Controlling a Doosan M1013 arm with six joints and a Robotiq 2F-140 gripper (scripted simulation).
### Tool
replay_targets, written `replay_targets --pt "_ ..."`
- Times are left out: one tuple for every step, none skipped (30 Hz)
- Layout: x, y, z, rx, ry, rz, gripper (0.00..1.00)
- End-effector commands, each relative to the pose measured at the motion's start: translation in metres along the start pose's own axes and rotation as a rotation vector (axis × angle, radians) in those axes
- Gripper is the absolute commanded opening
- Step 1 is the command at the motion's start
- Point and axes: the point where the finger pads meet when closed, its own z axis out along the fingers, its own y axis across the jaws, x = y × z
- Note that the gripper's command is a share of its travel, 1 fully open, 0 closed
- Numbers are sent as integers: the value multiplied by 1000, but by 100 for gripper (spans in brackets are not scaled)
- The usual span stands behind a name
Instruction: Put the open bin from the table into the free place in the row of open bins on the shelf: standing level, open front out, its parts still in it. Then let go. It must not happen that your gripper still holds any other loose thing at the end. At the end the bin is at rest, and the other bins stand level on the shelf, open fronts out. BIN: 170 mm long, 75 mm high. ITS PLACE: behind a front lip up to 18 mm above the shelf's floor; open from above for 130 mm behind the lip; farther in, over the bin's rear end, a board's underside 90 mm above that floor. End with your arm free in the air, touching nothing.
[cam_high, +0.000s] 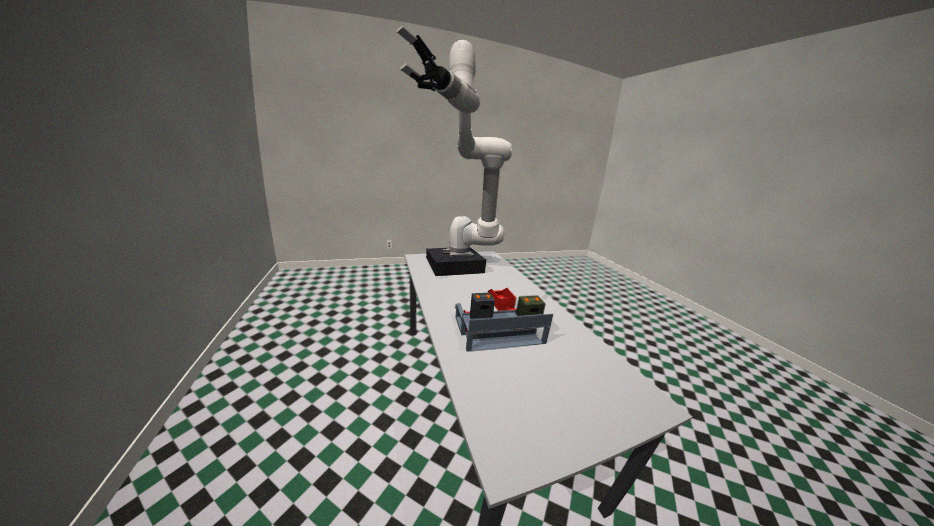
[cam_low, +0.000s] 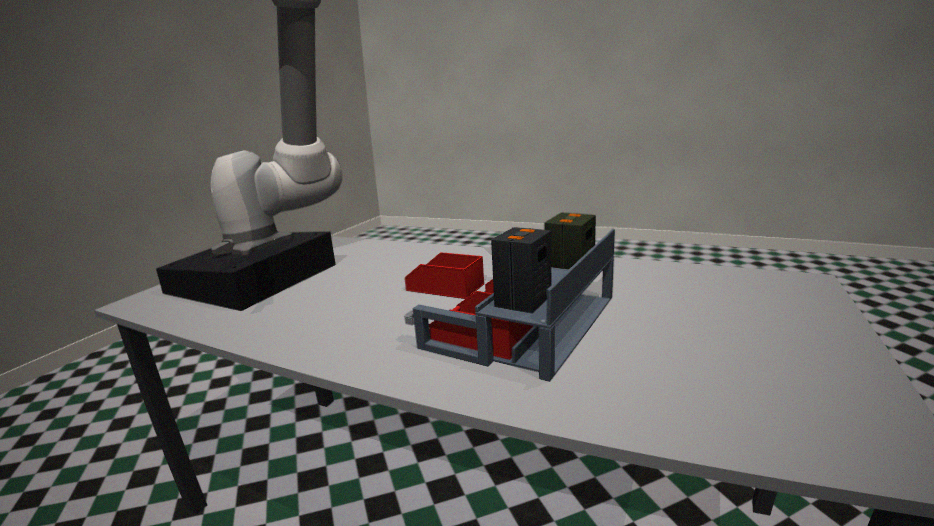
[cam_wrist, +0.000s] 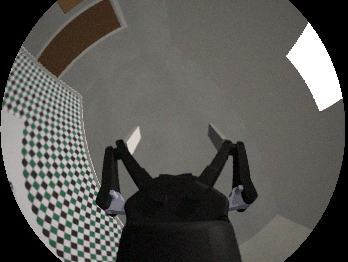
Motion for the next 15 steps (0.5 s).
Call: replay_targets --pt "8 -6 -16 21 -7 48 100" --pt "10 -8 -20 27 -9 61 100" --pt "12 -10 -24 34 -11 73 100" --pt "14 -12 -28 40 -13 86 100" --pt "16 -14 -33 46 -15 99 100" --pt "16 -14 -33 46 -15 99 100" --pt "16 -14 -33 46 -15 99 100" --pt "18 -16 -37 53 -18 112 100" --pt "20 -18 -42 60 -20 125 100" --pt "23 -20 -47 67 -23 139 100" --pt "25 -22 -51 74 -25 152 100" --pt "27 -24 -56 81 -28 165 100" --pt "29 -27 -61 88 -31 178 100" --pt "31 -29 -66 96 -34 192 100" --pt "33 -31 -71 103 -37 205 100"
